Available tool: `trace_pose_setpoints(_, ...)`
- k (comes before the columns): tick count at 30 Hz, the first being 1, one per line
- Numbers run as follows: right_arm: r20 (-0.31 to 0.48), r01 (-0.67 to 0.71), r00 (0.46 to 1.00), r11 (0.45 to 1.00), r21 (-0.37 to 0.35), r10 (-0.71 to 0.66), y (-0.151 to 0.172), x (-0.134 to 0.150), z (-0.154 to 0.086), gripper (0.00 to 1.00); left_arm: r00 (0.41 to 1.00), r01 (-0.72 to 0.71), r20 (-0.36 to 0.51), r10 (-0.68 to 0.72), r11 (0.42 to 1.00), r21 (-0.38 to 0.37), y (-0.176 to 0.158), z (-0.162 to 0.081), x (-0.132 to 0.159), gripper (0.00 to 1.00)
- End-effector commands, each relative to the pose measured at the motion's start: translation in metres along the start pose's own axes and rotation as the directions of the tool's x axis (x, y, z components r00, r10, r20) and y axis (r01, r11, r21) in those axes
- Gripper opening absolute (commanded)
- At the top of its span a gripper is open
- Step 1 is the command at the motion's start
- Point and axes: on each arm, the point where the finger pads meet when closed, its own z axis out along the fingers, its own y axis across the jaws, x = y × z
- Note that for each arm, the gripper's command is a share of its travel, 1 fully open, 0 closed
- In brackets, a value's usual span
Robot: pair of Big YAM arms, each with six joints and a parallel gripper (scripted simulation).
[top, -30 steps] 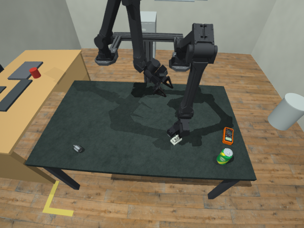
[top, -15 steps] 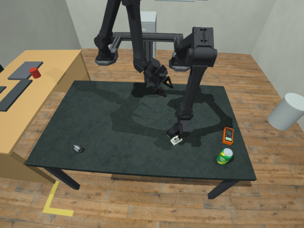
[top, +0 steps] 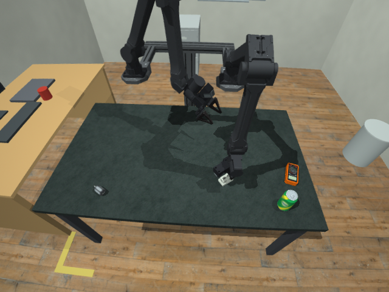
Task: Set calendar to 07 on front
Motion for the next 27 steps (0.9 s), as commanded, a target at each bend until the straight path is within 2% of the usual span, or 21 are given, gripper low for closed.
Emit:
trace_pose_setpoints(1, 0.016, -0.004, 1.0, 1.0, -0.001, 0.004, 0.0, -0.008, 0.003, 1.0, 1.0, -0.005, -0.013, 0.005, 1.0, 0.015, 0.003, -0.004, 0.007, 0.53)
trace_pose_setpoints(12, 0.016, -0.004, 1.0, 1.0, -0.001, 0.004, 0.0, -0.008, 0.003, 1.0, 1.0, -0.013, -0.014, 0.013, 1.0, 0.016, 0.007, -0.031, 0.005, 0.53)
trace_pose_setpoints(16, 0.016, -0.004, 1.0, 1.0, -0.001, 0.004, 0.0, -0.008, 0.003, 1.0, 1.0, -0.013, -0.014, 0.014, 1.0, 0.017, 0.007, -0.033, 0.005, 0.53)
trace_pose_setpoints(17, 0.016, -0.004, 1.0, 1.0, -0.001, 0.004, 0.0, -0.008, 0.003, 1.0, 1.0, -0.016, -0.009, 0.017, 1.0, 0.009, 0.003, -0.034, 0.0, 0.64)
trace_pose_setpoints(18, 0.016, -0.004, 1.0, 1.0, -0.001, 0.004, 0.0, -0.008, 0.003, 1.0, 1.0, -0.005, -0.003, 0.005, 1.0, 0.0, -0.001, -0.037, -0.003, 0.64)
trace_pose_setpoints(23, 0.016, -0.004, 1.0, 1.0, -0.001, 0.004, 0.0, -0.008, 0.003, 1.0, 1.0, -0.006, -0.015, 0.006, 1.0, 0.016, -0.012, -0.068, 0.0, 0.64)
trace_pose_setpoints(27, 0.016, -0.004, 1.0, 1.0, -0.001, 0.004, 0.0, -0.008, 0.003, 1.0, 1.0, 0.006, -0.008, -0.006, 1.0, 0.007, -0.002, -0.095, 0.004, 0.64)
